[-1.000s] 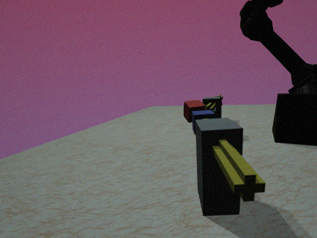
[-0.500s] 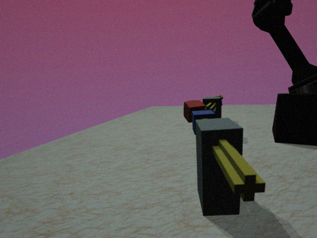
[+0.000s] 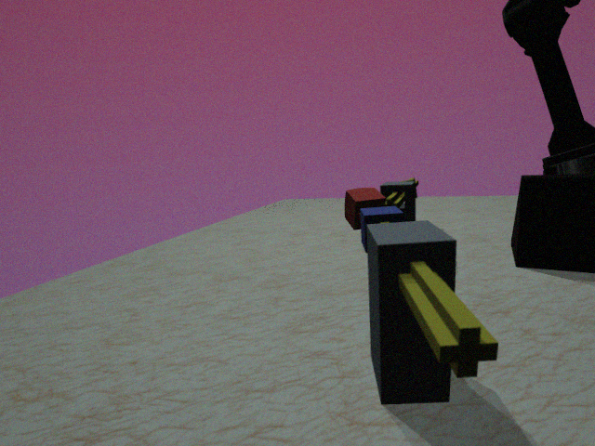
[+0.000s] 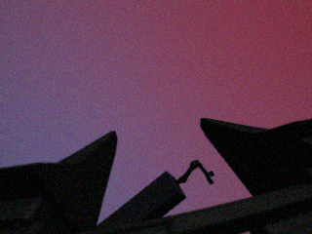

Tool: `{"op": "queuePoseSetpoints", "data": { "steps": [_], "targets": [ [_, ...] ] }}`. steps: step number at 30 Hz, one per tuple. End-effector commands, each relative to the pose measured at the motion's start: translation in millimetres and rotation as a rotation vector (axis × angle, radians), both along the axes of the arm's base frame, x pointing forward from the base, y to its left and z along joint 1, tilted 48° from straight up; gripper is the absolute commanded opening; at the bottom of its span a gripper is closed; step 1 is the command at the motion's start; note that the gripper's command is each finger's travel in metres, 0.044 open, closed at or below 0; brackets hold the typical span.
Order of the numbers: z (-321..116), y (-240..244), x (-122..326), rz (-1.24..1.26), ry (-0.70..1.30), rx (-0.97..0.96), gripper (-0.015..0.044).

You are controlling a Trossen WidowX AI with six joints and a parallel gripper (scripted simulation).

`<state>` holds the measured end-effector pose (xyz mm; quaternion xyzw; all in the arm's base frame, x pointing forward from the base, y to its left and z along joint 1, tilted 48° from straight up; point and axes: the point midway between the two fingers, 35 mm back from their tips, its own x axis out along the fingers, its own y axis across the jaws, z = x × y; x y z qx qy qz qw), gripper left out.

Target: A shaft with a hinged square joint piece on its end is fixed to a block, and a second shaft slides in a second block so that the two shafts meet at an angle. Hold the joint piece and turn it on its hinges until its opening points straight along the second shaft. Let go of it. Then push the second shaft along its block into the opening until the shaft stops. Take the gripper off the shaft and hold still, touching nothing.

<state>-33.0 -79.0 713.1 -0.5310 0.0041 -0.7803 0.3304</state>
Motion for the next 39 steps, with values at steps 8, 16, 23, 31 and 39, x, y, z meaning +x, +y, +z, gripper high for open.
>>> {"op": "queuePoseSetpoints", "data": {
  "steps": [8,16,23,31,39],
  "targets": [
    [-24.8,-83.8,3.1,0.252,-0.123,0.172,0.044],
    [-48.6,-137.2,28.5,0.419,-0.179,0.311,0.044],
    [-79.4,-184.8,66.3,0.577,-0.242,0.468,0.044],
    [-110.6,-214.0,116.7,0.714,-0.286,0.625,0.044],
    [-139.2,-222.7,165.8,0.801,-0.273,0.766,0.044]
  ]
}}
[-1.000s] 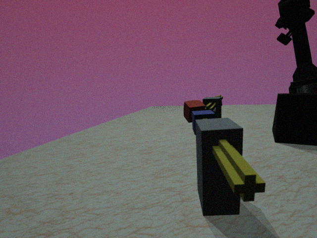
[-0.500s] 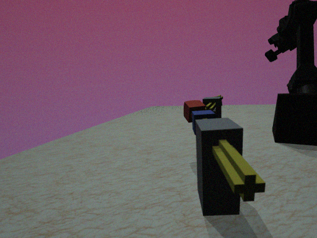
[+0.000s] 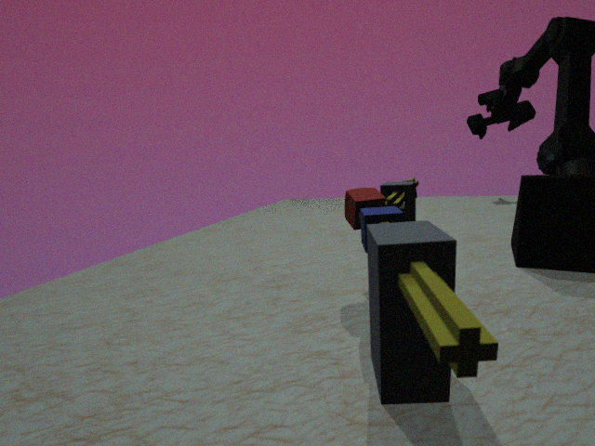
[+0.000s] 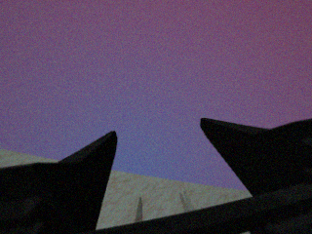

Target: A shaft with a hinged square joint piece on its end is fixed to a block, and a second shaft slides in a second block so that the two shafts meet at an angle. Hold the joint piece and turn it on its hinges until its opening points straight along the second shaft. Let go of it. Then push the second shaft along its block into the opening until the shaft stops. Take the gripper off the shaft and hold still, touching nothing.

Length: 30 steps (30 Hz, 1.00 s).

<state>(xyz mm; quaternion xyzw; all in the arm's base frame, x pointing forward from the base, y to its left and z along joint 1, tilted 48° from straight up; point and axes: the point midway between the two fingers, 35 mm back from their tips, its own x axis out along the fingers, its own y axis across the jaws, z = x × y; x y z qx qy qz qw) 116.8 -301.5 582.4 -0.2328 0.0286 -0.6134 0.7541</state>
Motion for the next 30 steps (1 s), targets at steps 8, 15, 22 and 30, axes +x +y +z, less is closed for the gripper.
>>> {"op": "queuePoseSetpoints", "data": {
  "steps": [8,15,22,30],
  "targets": [
    [-42.3,-0.6,69.9,0.158,0.049,0.136,0.044],
    [-89.1,6.1,135.2,0.295,0.085,0.285,0.044],
    [-147.0,33.3,203.7,0.438,0.164,0.456,0.044],
    [-199.3,71.4,252.1,0.546,0.217,0.625,0.044]
  ]
}}
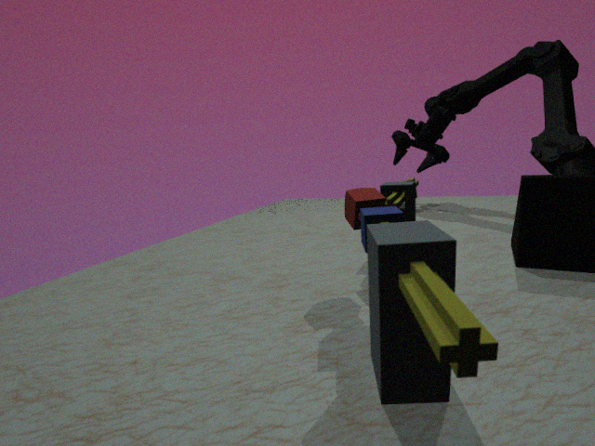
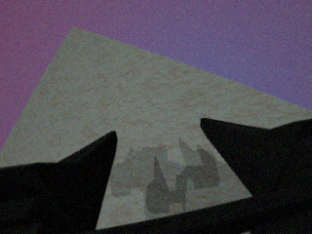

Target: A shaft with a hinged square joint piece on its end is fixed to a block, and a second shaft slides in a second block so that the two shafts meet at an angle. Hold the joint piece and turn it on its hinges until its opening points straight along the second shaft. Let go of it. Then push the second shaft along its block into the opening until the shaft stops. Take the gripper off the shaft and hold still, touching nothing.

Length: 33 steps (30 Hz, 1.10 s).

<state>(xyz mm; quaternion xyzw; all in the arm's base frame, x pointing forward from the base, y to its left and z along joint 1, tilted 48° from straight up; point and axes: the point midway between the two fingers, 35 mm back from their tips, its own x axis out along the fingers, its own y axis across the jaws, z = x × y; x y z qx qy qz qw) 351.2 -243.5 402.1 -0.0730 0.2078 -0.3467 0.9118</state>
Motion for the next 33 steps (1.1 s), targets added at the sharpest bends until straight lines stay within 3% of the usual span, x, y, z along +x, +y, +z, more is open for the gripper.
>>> {"op": "queuePoseSetpoints", "data": {
  "steps": [1,15,23,33],
  "targets": [
    [-28.8,20.7,26.4,0.044,0.048,0.084,0.044],
    [-167.8,162.4,103.6,0.169,0.384,0.358,0.044],
    [-231.7,255.3,98.1,0.218,0.59,0.399,0.044],
    [-301.5,353.6,61.2,0.239,0.847,0.311,0.044]
  ]
}}
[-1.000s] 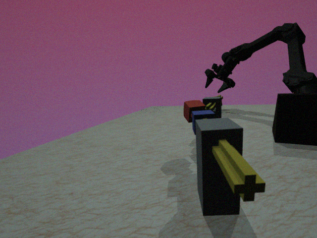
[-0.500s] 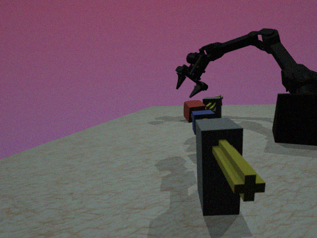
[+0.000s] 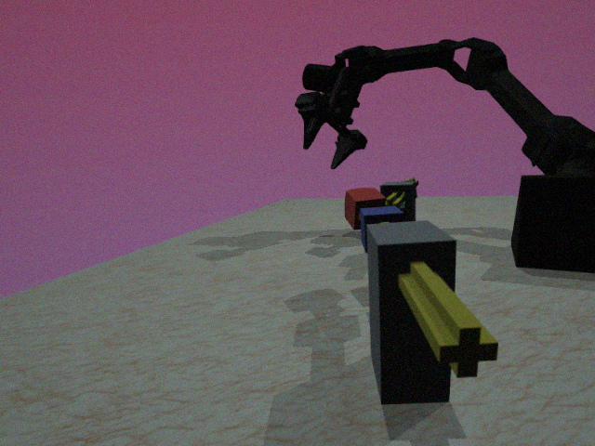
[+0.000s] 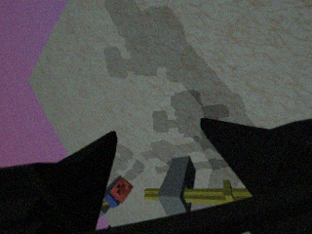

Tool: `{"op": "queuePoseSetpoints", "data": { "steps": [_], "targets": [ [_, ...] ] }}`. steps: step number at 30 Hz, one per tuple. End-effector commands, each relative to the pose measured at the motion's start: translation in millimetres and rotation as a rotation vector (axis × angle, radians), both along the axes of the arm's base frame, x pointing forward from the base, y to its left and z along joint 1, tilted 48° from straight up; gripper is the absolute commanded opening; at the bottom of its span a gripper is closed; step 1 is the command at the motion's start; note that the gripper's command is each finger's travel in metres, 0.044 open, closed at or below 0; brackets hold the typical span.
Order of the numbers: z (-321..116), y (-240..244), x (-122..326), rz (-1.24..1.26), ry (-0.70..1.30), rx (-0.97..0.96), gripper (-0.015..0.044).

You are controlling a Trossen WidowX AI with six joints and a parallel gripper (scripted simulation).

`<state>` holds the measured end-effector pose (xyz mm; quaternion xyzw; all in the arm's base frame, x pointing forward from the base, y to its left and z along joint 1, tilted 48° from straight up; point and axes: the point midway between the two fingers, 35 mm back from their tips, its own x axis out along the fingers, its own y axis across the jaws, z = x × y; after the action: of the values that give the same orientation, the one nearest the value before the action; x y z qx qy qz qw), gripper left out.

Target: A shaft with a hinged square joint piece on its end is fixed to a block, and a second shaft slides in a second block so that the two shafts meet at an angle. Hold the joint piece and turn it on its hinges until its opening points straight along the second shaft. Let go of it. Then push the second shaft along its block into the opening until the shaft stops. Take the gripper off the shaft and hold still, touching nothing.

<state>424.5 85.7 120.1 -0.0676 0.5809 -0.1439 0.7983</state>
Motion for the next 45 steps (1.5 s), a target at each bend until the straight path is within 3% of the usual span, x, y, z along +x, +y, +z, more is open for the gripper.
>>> {"op": "queuePoseSetpoints", "data": {
  "steps": [1,12,21,27,45],
  "targets": [
    [-27.3,33.9,-17.9,0.034,0.086,-0.056,0.044],
    [-98.5,117.6,-97.0,0.136,0.293,-0.312,0.044],
    [-138.4,155.9,-161.4,0.14,0.31,-0.552,0.044],
    [-139.4,156.3,-162.7,0.125,0.298,-0.557,0.044],
    [-148.4,150.8,-163.9,-0.249,-0.033,-0.529,0.044]
  ]
}}
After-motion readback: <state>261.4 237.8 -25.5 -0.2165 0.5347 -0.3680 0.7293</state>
